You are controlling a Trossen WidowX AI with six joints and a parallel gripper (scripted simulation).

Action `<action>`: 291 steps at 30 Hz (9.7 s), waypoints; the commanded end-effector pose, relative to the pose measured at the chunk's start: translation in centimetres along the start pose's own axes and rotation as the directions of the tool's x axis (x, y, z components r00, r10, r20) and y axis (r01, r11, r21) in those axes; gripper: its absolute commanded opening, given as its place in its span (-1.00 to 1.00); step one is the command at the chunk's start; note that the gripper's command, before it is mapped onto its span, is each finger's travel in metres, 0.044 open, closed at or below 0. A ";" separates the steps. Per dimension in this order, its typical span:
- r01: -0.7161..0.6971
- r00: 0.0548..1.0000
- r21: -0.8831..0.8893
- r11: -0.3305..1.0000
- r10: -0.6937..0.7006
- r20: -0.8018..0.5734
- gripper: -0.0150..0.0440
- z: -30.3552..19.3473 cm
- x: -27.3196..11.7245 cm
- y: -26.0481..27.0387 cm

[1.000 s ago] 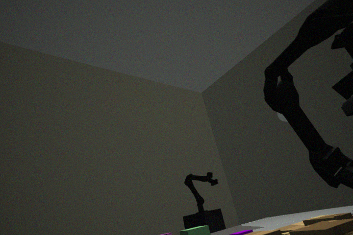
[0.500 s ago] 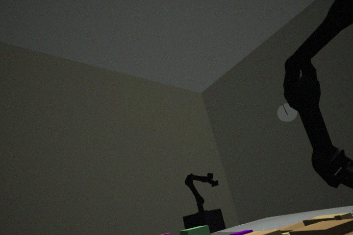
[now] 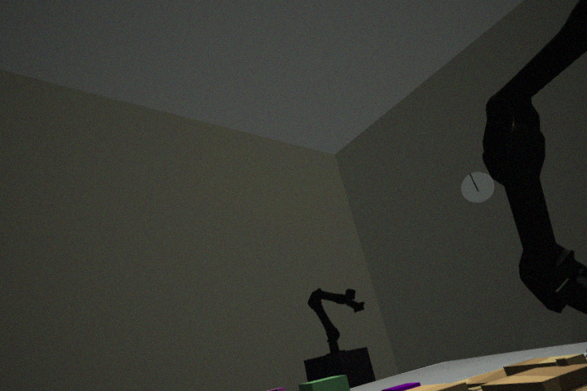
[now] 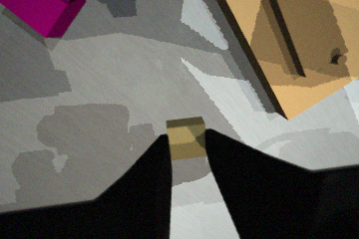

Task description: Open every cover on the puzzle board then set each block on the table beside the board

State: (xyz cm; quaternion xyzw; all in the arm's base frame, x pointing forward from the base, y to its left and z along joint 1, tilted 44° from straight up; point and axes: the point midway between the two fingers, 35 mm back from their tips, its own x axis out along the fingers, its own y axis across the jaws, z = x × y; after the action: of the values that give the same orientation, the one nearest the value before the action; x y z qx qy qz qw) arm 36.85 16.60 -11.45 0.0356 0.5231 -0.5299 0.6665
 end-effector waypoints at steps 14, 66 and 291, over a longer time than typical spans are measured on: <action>0.002 1.000 -0.005 1.000 -0.002 0.003 -0.22 0.0 2.9 0.3; 0.005 1.000 0.000 1.000 -0.005 0.001 0.58 0.0 9.3 -0.2; 0.004 1.000 0.745 0.667 -0.016 0.009 0.00 11.1 2.7 -17.0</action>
State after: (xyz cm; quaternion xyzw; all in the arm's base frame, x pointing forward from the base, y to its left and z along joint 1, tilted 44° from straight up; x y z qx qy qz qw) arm 31.23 0.78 0.35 0.3114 0.2404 -0.7069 0.5878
